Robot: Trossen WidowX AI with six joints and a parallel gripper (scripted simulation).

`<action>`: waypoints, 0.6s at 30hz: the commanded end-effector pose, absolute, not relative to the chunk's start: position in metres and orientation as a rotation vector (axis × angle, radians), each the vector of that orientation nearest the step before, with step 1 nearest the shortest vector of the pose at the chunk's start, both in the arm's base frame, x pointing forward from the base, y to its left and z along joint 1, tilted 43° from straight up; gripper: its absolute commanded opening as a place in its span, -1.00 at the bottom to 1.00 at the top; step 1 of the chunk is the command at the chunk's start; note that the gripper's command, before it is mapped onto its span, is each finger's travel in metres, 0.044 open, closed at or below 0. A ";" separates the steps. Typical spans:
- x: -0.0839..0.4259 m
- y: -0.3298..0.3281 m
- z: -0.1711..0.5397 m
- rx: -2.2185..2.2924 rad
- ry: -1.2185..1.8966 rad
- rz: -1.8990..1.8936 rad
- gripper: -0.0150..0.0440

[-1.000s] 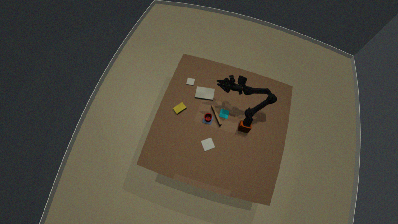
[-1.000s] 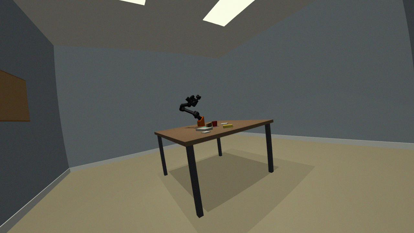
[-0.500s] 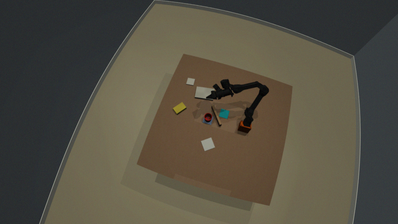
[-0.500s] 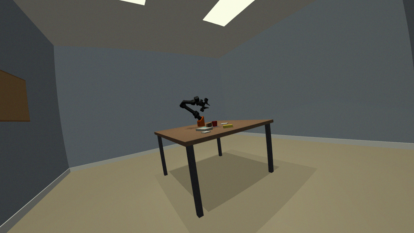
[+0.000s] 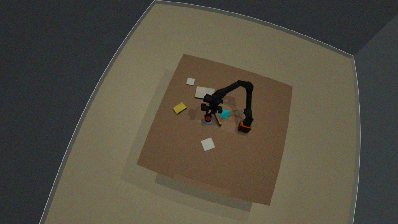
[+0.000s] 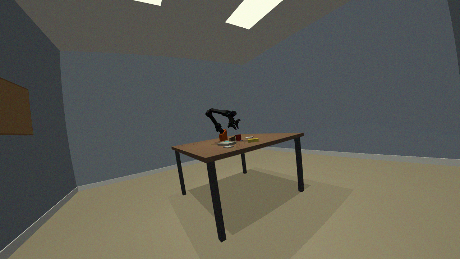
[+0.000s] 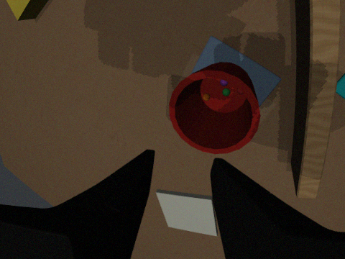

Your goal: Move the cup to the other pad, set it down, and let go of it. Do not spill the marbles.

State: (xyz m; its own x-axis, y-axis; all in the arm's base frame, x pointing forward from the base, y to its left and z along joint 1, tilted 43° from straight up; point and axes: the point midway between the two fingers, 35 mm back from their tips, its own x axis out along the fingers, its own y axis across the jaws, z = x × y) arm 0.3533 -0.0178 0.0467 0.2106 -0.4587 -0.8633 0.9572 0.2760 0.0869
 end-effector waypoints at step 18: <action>0.325 -0.032 0.003 0.642 0.666 -1.565 0.01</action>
